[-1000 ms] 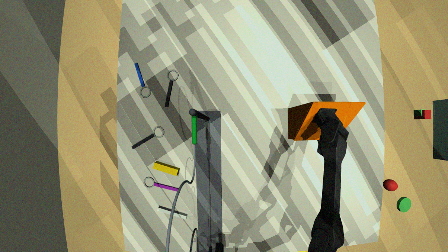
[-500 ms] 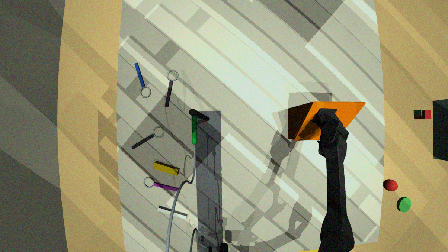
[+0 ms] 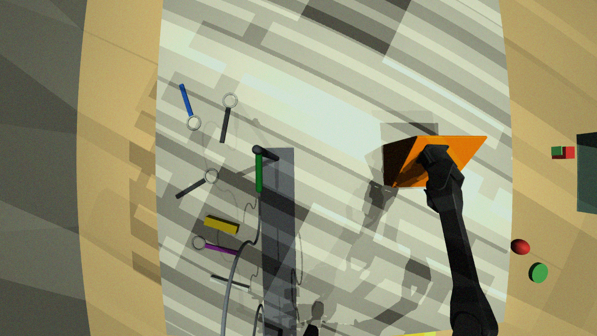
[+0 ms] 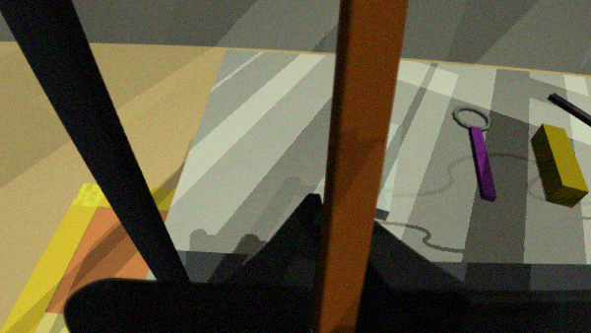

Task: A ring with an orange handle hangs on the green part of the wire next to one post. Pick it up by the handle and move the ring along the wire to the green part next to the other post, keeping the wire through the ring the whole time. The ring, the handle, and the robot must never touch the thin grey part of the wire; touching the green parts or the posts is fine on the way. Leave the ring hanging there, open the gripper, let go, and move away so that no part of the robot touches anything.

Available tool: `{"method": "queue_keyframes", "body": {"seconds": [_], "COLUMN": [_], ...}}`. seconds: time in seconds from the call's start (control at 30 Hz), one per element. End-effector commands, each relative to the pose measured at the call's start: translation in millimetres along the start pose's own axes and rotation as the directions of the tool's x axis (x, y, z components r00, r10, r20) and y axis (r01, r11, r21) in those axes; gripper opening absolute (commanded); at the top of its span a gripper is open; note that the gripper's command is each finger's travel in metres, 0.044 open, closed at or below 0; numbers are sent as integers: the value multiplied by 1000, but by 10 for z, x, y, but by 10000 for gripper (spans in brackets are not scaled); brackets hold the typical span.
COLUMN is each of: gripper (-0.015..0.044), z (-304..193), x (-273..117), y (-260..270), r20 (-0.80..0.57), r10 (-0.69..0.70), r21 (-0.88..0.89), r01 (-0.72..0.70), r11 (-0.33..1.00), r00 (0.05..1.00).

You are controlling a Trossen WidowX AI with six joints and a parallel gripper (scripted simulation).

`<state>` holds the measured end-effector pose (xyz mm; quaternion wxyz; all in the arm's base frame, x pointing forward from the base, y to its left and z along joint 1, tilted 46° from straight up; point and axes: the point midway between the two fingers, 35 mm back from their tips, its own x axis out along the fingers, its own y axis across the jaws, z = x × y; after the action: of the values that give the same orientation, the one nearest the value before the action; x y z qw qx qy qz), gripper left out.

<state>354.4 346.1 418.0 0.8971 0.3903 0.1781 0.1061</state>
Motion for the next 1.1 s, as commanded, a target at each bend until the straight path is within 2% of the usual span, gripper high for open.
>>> {"method": "queue_keyframes", "body": {"seconds": [0.0,0.13,0.57,1.07], "gripper": [-150,-150,-150,-150], "z": [-15,-14,-15,83], "x": [-78,-143,-145,-187], "y": [-65,-129,-381,-825], "r20": [-72,-124,-121,-83], "r10": [-8,-17,-74,-209], "r21": [-2,-17,-120,-372], "r01": [8,15,60,164], "r11": [1000,1000,991,914], "r00": [997,992,990,974]}}
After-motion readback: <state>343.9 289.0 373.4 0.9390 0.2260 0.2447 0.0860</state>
